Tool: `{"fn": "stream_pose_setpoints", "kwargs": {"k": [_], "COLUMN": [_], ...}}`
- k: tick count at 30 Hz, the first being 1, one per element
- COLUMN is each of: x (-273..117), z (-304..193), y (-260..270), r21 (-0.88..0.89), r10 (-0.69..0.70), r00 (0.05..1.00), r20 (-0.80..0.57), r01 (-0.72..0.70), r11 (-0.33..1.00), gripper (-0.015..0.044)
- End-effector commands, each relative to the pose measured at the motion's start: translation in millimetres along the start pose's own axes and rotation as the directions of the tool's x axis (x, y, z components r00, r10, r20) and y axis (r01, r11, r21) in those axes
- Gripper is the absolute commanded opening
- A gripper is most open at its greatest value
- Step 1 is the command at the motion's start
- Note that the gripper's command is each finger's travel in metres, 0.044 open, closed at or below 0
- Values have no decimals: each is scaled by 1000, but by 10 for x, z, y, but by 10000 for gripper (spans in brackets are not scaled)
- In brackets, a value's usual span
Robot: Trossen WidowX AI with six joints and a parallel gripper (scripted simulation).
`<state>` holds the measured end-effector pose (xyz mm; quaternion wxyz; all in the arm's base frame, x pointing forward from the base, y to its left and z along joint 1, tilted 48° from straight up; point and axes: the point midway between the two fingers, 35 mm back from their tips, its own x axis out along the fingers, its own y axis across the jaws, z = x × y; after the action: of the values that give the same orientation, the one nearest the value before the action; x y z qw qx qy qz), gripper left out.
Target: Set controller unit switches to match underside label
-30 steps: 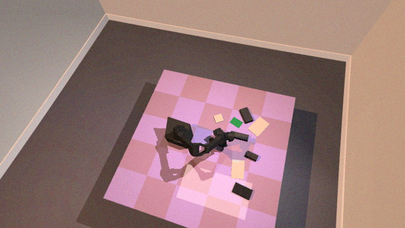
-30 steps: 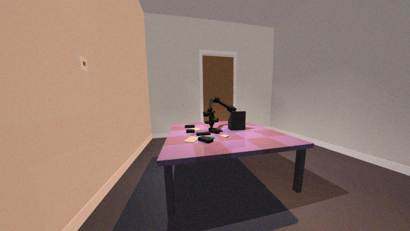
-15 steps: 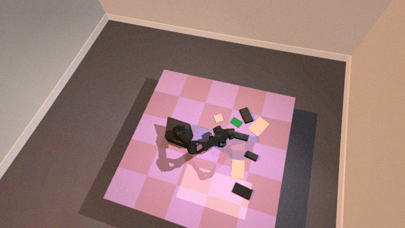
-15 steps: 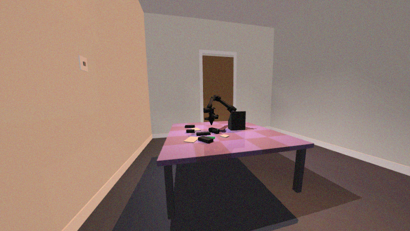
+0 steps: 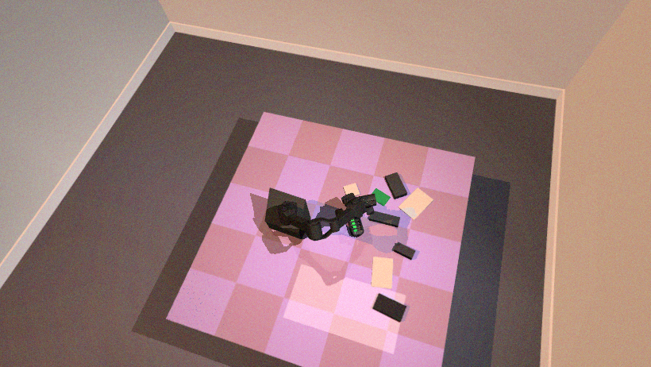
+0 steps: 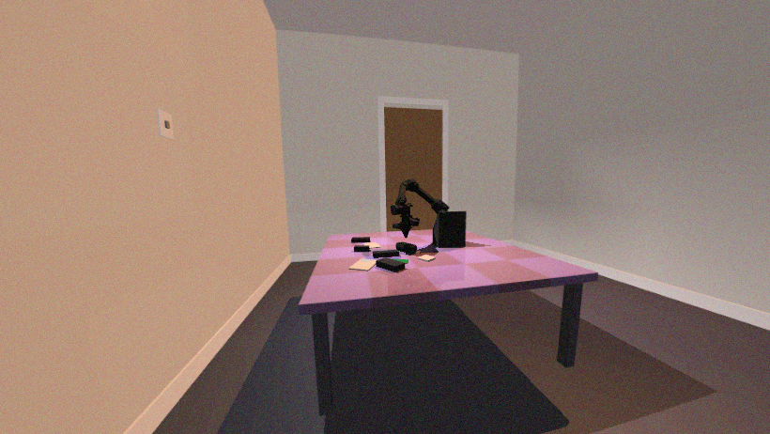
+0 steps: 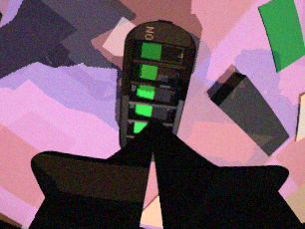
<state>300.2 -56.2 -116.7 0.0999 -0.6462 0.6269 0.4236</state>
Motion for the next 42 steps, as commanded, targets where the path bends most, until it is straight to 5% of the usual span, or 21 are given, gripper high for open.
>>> {"fn": "stream_pose_setpoints", "kwargs": {"k": [1, 11, 25, 42], "x": [1, 12, 291, 536], "z": [13, 10, 1, -3], "y": [-5, -35, -506, -521], "r21": [6, 6, 8, 8], "r10": [2, 11, 204, 207], "r00": [1000, 1000, 979, 978], "r20": [4, 5, 4, 4], "r01": [-2, -11, -204, -207], "r11": [1000, 1000, 979, 978], "gripper": [0, 0, 0, 0]}}
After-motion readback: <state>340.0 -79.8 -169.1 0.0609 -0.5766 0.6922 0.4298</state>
